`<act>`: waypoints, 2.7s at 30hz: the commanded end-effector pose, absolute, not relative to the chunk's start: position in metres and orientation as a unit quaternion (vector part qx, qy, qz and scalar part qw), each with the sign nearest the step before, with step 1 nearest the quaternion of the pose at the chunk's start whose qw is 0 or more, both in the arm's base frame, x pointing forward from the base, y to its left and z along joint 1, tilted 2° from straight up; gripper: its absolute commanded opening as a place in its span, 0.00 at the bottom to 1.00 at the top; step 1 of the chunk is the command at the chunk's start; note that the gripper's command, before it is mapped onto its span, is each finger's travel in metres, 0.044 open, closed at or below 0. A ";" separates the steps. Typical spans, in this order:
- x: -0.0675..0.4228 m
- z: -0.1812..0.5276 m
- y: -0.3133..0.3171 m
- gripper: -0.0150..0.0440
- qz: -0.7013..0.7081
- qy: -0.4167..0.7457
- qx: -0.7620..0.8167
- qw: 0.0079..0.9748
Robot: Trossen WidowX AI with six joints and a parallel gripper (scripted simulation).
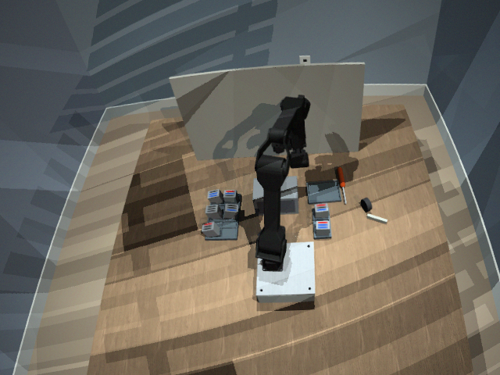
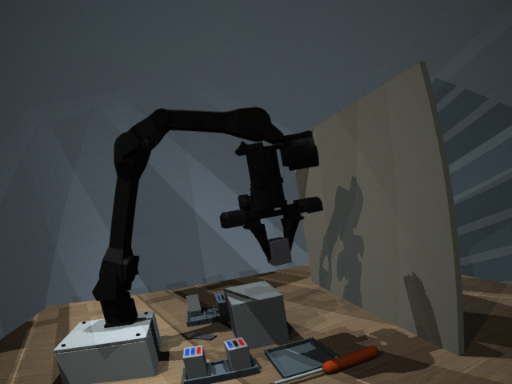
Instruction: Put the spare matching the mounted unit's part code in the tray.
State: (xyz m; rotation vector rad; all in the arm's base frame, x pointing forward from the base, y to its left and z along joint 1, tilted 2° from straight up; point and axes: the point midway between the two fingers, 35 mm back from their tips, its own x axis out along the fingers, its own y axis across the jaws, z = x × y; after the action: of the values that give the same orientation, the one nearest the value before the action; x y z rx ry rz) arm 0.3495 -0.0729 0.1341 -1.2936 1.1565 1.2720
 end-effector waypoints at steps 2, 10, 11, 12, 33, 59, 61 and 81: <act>0.350 0.133 -0.108 0.25 0.523 0.472 -0.533 0.469; 0.346 0.129 -0.157 0.25 0.527 0.468 -0.537 0.463; 0.345 0.129 -0.162 0.25 0.528 0.468 -0.537 0.463; 0.345 0.129 -0.165 0.25 0.528 0.468 -0.537 0.463; 0.347 0.114 -0.167 0.25 0.528 0.468 -0.537 0.462; 0.351 0.089 -0.169 0.25 0.528 0.468 -0.538 0.462; 0.351 0.087 -0.169 0.25 0.528 0.468 -0.538 0.462; 0.352 0.067 -0.170 0.25 0.528 0.468 -0.538 0.463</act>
State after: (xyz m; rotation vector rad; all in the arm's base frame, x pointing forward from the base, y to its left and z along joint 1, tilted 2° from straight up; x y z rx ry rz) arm 0.3526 -0.1691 0.0714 -1.3180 1.1488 1.2929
